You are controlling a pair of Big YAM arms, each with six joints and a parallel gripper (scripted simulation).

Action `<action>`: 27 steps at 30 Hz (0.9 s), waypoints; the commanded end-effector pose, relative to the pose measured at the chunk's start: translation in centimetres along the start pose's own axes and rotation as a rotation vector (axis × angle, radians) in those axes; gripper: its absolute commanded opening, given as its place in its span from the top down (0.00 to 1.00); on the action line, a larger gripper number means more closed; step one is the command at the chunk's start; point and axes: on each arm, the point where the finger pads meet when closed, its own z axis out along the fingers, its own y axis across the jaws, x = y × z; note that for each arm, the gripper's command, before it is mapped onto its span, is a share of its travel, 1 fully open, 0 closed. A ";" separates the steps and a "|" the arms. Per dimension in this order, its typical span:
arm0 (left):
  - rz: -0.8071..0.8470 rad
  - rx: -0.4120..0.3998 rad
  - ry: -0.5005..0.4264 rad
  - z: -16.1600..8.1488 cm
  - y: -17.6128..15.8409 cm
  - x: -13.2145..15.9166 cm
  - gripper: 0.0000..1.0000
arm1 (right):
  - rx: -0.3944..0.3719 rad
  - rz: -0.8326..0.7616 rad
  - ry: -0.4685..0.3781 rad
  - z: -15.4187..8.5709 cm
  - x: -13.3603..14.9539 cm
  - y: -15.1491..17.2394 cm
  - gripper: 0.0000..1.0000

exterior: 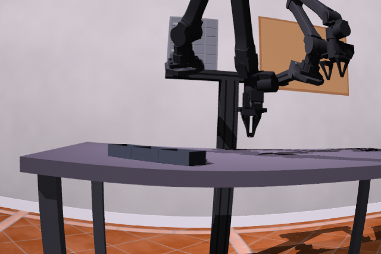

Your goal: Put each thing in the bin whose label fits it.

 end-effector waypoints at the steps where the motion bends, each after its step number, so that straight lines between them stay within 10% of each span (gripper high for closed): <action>1: -0.018 -0.011 -0.002 0.0 0.4 -0.1 0.00 | 0.005 0.007 0.001 1.3 -0.1 -0.3 0.89; 27: -0.018 -0.011 -0.002 0.0 0.4 -0.1 0.00 | -0.004 -0.004 -0.002 0.7 -0.4 0.5 0.89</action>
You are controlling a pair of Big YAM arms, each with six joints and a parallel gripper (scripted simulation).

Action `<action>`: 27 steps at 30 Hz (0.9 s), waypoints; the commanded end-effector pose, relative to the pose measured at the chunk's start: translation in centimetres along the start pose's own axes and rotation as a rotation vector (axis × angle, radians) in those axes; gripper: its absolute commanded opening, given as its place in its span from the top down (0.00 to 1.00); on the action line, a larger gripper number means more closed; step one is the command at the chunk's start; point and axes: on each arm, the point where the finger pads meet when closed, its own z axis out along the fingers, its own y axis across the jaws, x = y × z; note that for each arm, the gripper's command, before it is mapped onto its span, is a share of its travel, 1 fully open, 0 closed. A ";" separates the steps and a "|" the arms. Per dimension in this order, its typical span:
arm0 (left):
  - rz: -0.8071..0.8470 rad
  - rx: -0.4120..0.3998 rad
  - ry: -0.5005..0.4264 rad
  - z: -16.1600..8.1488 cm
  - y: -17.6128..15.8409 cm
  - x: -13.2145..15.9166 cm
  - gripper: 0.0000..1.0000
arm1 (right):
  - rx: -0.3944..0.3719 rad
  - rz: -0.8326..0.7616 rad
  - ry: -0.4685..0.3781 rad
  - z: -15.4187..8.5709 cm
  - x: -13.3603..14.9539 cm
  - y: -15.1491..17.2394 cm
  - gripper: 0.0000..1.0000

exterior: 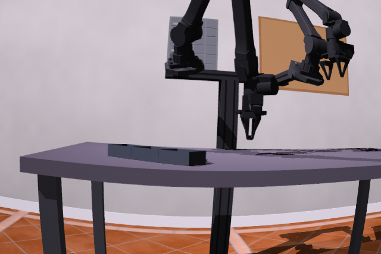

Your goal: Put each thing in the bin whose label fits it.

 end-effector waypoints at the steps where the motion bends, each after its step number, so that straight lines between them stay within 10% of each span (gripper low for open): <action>1: -0.018 -0.011 -0.002 0.0 0.4 -0.1 0.00 | -0.011 0.007 -0.010 -0.4 -1.0 -0.7 0.89; 27: -0.018 -0.011 -0.002 0.0 0.4 -0.1 0.00 | 0.001 -0.002 0.004 -0.4 -8.4 -12.1 0.89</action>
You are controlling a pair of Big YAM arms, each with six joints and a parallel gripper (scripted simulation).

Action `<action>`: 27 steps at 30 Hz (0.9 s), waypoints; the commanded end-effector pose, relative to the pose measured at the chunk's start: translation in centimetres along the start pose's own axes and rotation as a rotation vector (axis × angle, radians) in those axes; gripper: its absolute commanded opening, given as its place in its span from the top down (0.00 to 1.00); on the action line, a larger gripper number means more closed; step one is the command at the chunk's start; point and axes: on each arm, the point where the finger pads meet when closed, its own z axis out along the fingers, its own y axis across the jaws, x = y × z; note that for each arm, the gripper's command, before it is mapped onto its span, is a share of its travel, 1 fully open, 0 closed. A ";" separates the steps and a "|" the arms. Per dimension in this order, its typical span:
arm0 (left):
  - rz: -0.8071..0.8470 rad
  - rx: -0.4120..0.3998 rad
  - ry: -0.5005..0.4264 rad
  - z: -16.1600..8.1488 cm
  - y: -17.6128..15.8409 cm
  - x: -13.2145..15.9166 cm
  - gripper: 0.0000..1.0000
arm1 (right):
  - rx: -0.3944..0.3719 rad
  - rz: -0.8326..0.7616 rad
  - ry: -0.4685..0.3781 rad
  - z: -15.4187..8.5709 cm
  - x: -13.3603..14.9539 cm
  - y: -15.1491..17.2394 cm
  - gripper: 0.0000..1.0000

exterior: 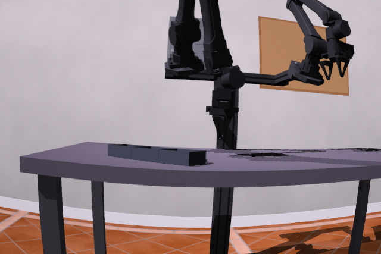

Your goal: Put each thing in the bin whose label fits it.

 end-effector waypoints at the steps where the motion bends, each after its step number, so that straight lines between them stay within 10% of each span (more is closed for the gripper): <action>1: -0.018 -0.011 -0.002 0.0 0.4 -0.1 0.00 | 0.006 -0.060 0.018 -0.3 0.2 -1.2 0.89; 27: -0.018 -0.011 -0.002 0.0 0.4 -0.1 0.00 | 0.005 -0.058 -0.003 -0.3 -9.9 -12.2 0.89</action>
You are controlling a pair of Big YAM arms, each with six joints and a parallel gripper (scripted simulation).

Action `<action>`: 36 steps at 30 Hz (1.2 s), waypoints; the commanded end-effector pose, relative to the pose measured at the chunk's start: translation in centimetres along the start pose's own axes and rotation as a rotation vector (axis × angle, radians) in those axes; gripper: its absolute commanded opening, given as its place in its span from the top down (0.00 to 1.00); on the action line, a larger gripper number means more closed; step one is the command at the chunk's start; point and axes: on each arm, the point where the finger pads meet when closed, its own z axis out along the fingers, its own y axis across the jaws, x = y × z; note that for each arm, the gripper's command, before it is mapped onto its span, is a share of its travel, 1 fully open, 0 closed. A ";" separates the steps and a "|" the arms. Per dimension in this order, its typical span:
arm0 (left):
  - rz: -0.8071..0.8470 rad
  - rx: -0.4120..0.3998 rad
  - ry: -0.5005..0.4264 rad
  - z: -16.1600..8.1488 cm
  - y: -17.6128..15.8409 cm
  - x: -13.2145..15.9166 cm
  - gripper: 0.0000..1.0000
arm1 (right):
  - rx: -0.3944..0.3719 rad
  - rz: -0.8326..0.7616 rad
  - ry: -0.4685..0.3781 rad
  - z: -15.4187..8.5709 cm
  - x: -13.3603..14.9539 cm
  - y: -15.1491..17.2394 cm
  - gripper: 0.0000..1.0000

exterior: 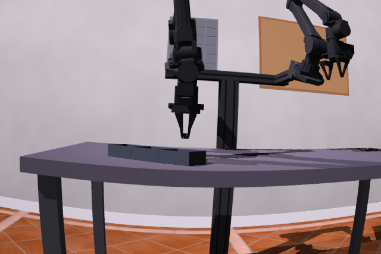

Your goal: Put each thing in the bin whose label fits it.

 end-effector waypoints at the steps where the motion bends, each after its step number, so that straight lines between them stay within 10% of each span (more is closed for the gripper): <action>1: -0.018 -0.011 -0.002 0.0 0.4 -0.1 0.00 | 0.006 -0.033 -0.007 -0.3 -1.9 -1.9 0.89; 17: -0.018 -0.011 -0.002 0.0 0.4 -0.1 0.00 | 0.006 -0.035 0.008 0.2 -6.4 -8.5 0.89; 36: -0.018 -0.011 -0.002 0.0 0.4 -0.1 0.00 | 0.005 0.590 -0.014 0.6 -11.4 -13.8 0.89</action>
